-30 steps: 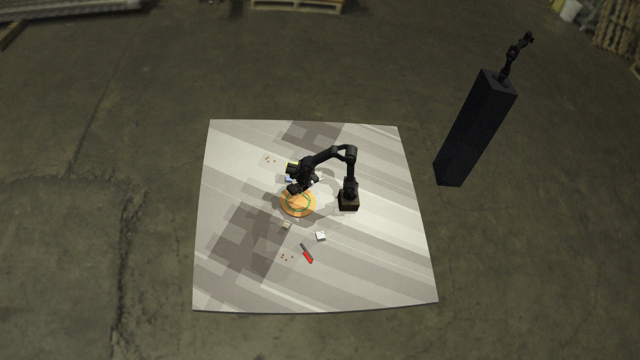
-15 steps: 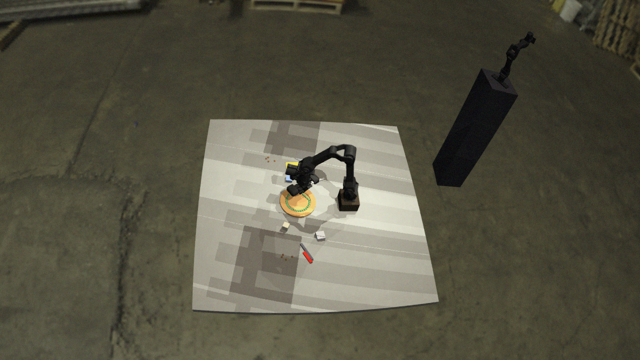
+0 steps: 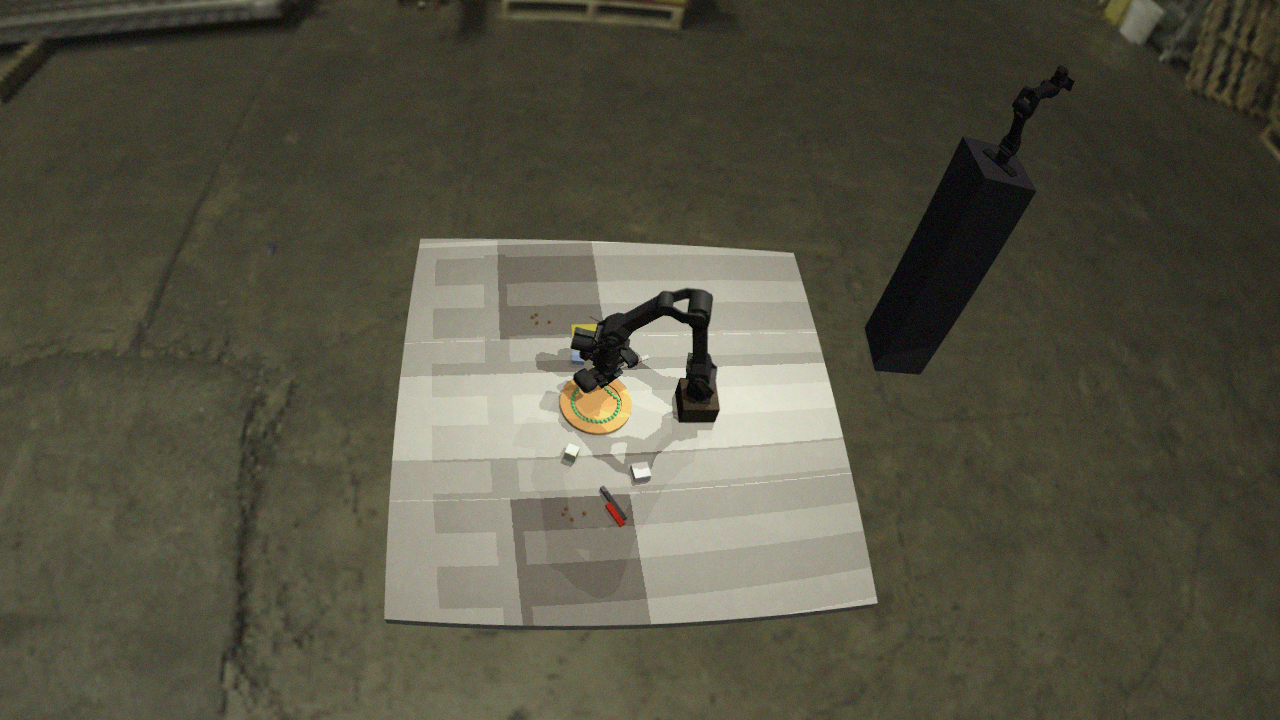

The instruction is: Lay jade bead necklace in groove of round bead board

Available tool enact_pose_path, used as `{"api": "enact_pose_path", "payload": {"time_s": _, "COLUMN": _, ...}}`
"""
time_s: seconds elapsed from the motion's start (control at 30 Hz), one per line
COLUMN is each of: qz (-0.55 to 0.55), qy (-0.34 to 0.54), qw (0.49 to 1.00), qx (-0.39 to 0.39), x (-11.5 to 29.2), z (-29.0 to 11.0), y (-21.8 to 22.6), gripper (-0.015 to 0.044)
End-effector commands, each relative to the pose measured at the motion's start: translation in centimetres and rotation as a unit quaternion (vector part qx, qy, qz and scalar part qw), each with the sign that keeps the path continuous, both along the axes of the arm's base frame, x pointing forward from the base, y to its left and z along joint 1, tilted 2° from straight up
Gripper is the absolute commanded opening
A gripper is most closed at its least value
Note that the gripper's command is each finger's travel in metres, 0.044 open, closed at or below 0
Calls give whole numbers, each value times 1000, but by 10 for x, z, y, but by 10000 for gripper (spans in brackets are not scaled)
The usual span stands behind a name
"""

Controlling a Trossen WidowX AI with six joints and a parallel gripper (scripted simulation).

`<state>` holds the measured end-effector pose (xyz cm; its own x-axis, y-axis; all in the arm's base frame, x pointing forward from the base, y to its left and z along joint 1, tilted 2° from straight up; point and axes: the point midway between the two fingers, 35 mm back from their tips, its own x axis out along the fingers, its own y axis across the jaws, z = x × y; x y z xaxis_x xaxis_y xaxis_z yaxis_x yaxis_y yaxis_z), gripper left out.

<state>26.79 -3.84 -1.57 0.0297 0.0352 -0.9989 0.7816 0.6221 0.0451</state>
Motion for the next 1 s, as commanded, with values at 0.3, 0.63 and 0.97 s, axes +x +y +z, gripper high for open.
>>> {"api": "enact_pose_path", "payload": {"time_s": 0.3, "qz": 0, "qy": 0, "qw": 1000, "qx": 0, "x": 0, "z": 0, "y": 0, "gripper": 0}}
{"api": "enact_pose_path", "payload": {"time_s": 0.63, "qz": 0, "qy": 0, "qw": 1000, "qx": 0, "x": 0, "z": 2, "y": 0, "gripper": 0}}
{"api": "enact_pose_path", "payload": {"time_s": 0.97, "qz": 0, "qy": 2, "qw": 1000, "qx": 0, "x": -7, "z": 6, "y": -6, "gripper": 0}}
